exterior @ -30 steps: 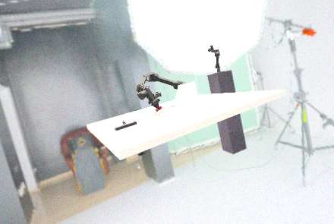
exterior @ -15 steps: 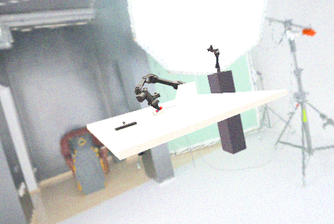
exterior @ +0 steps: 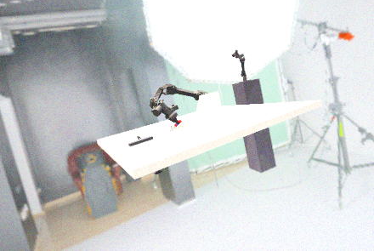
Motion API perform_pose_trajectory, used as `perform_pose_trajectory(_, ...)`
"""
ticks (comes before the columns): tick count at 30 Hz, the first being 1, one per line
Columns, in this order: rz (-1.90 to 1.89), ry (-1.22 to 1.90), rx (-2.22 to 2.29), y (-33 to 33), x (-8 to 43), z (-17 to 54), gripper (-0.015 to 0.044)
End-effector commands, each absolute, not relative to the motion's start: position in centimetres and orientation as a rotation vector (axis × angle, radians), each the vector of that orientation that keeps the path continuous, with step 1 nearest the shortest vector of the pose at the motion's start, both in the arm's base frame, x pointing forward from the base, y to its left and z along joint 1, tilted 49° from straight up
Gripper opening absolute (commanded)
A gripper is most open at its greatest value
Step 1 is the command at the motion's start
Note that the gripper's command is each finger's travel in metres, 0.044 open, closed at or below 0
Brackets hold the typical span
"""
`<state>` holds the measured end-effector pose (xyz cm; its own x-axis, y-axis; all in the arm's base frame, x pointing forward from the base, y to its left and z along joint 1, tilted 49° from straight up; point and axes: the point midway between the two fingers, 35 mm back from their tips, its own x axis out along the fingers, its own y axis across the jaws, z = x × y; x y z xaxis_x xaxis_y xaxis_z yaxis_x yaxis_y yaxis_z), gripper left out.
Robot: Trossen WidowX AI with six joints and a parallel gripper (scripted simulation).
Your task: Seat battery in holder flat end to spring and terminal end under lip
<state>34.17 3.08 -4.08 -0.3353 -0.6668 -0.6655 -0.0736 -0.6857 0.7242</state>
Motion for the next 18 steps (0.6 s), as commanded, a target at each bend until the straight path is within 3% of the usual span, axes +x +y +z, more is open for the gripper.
perform_pose_trajectory(1,-2.085,-0.963,1.500,2.99,34.28,-4.41,0.0082)
perform_pose_trajectory(18,-2.086,-0.964,1.501,2.97,35.22,-4.33,0.0082)
